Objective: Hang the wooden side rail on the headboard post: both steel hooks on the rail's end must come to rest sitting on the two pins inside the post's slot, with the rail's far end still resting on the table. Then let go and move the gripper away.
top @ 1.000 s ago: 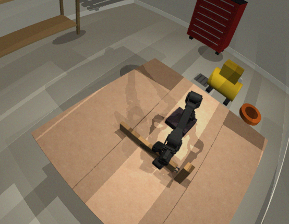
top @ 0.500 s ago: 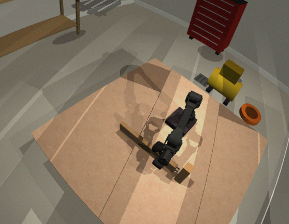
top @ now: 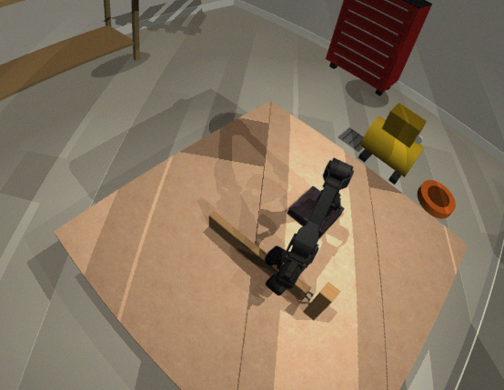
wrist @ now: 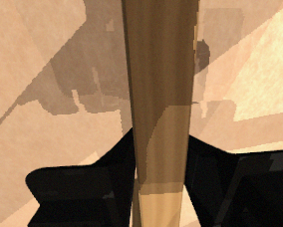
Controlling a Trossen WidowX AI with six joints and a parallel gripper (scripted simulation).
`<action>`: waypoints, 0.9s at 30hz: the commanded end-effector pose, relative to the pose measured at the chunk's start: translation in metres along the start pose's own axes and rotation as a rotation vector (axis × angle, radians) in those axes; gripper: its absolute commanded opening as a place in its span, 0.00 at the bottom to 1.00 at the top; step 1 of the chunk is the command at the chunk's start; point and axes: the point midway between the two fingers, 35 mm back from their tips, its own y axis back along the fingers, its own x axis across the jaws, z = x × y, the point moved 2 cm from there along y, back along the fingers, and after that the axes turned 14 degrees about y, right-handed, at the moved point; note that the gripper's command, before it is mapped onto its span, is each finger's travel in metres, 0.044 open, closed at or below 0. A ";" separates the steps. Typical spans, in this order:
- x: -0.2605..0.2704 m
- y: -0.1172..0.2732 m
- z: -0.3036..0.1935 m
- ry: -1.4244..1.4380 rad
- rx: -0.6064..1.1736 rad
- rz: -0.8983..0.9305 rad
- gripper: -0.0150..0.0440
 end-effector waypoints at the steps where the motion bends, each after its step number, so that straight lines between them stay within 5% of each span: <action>1: 0.004 0.003 0.000 0.001 -0.006 0.014 0.25; 27: 0.007 0.001 -0.002 0.001 -0.006 0.014 0.25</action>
